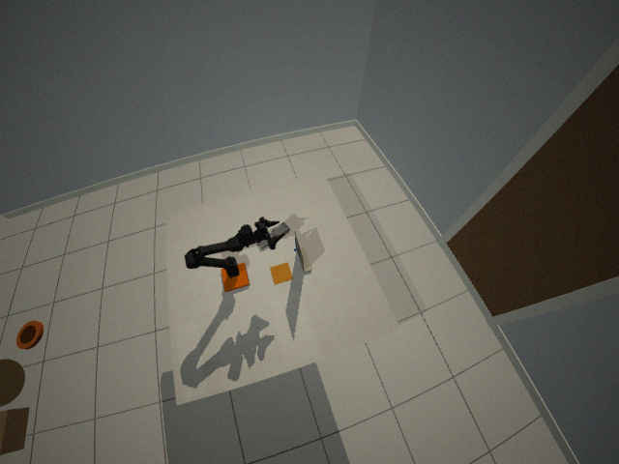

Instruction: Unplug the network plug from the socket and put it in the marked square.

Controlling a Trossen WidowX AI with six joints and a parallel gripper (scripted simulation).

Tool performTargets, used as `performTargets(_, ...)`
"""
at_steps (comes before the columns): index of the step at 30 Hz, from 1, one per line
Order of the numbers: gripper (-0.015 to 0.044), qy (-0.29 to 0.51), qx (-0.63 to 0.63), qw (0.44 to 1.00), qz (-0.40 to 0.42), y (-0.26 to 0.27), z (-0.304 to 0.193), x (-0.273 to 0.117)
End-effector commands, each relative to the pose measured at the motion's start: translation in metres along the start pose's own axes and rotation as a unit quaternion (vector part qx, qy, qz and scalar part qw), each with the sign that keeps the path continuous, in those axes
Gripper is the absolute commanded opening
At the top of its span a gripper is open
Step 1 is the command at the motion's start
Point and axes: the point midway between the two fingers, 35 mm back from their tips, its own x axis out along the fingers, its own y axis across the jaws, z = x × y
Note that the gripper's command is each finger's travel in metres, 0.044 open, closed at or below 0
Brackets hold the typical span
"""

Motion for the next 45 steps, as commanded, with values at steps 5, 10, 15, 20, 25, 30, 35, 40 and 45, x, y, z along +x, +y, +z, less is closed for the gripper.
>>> performTargets(5, 0.0269, -0.002, 0.059, 0.998, 0.005, -0.009, -0.011, 0.002)
performTargets(10, 0.0156, -0.003, 0.143, 0.990, 0.013, -0.023, -0.027, 0.003)
performTargets(15, 0.0156, -0.003, 0.226, 0.974, 0.021, -0.036, -0.043, 0.000)
performTargets(20, 0.0156, -0.001, 0.306, 0.951, 0.028, -0.048, -0.059, -0.005)
performTargets(25, 0.0156, 0.003, 0.384, 0.923, 0.036, -0.060, -0.074, -0.013)
performTargets(30, 0.0156, 0.009, 0.459, 0.887, 0.042, -0.069, -0.090, -0.024)
performTargets(35, 0.0156, 0.016, 0.530, 0.846, 0.047, -0.077, -0.104, -0.037)
performTargets(40, 0.0156, 0.024, 0.598, 0.799, 0.051, -0.082, -0.118, -0.051)
performTargets(45, 0.0156, 0.034, 0.661, 0.747, 0.054, -0.084, -0.131, -0.067)
